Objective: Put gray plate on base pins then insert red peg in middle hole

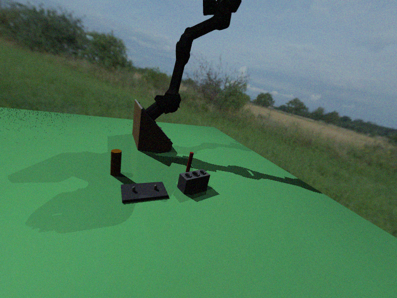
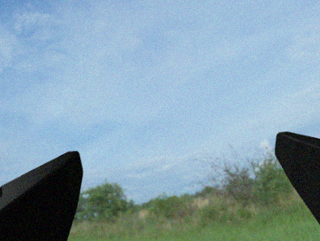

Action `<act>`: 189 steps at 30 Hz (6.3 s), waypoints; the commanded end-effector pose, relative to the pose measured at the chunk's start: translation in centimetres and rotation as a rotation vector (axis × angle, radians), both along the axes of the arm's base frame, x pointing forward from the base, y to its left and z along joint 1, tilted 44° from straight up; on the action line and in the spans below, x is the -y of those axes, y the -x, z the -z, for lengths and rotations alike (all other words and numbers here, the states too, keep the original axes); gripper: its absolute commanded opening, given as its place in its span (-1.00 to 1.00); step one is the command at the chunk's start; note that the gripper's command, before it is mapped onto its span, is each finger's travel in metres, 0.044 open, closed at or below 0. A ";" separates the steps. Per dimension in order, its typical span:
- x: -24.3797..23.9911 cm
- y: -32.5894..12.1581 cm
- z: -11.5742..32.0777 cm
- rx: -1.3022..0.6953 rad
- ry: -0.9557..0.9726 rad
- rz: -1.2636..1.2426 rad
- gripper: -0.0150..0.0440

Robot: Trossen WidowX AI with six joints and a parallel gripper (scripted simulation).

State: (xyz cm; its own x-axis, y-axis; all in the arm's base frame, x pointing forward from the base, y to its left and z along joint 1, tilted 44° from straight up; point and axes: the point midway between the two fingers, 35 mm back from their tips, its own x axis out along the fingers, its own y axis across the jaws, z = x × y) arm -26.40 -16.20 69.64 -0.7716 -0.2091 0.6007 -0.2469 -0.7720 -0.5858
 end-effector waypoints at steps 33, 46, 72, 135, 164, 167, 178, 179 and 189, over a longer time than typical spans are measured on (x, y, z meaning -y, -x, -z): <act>-25.8 -31.3 -6.3 -0.840 0.577 0.544 1.00; -30.7 -51.4 3.0 -1.306 0.883 0.745 1.00; -24.9 -70.8 37.2 -2.198 1.632 0.679 1.00; -26.3 -61.3 68.8 -2.710 2.181 -0.474 1.00; -27.5 -61.4 70.0 -2.711 2.177 -0.477 -0.18; -27.4 -61.4 70.0 -2.710 2.177 -0.471 -0.38; -25.1 -62.0 68.3 -2.698 2.173 -0.370 -0.49; -24.9 -62.0 68.2 -2.700 2.174 -0.371 -0.49; -22.6 -61.9 66.1 -2.711 2.178 -0.393 -0.49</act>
